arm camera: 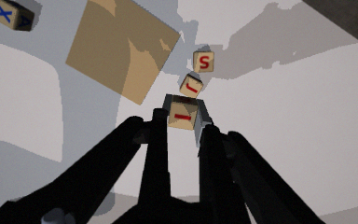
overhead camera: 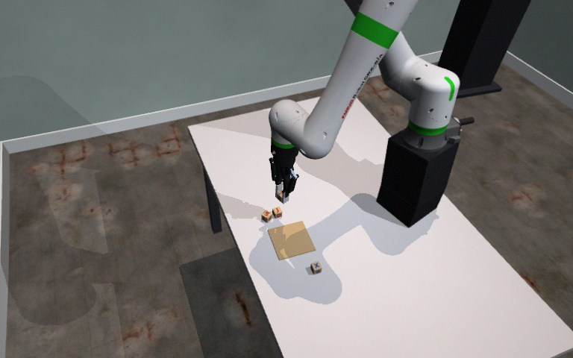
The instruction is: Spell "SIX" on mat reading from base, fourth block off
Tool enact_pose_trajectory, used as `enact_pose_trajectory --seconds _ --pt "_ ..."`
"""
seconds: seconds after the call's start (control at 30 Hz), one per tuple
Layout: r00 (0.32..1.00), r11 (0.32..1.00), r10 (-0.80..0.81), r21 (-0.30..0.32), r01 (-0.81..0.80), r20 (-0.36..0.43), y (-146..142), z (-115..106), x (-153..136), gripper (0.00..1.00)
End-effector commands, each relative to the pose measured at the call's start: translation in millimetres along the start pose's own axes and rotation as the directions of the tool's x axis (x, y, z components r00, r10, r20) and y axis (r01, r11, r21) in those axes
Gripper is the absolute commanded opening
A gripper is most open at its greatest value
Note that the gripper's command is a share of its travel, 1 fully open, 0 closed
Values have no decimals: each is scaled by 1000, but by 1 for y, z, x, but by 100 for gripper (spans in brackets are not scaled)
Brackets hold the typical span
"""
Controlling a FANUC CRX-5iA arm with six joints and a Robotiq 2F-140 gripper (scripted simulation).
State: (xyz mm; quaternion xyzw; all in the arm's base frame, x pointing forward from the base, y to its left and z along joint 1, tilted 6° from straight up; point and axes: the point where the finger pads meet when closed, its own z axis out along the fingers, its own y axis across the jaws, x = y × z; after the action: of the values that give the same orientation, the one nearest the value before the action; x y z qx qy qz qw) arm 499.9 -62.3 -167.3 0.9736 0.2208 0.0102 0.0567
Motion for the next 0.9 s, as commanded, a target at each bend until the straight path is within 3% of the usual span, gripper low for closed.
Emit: enact_pose_trajectory --seconds 0.0,0.23,0.27,0.47,0.73,0.8,0.83,0.87 --pt "990 990 -138 12 138 -1 -11 0 6 16" --pt "958 958 -286 11 286 -3 -24 -1 13 16" --pt "929 929 -371 11 371 -4 -32 -1 16 16" --pt "855 855 -518 10 518 -6 -46 -2 22 16" --pt "704 704 -710 7 710 -7 -67 -2 31 16" --pt "704 704 -710 7 710 -7 -67 -2 31 16" --pt "638 638 -770 7 770 -8 -75 -3 34 16" --pt "621 621 -784 6 784 -8 -77 -3 34 16"
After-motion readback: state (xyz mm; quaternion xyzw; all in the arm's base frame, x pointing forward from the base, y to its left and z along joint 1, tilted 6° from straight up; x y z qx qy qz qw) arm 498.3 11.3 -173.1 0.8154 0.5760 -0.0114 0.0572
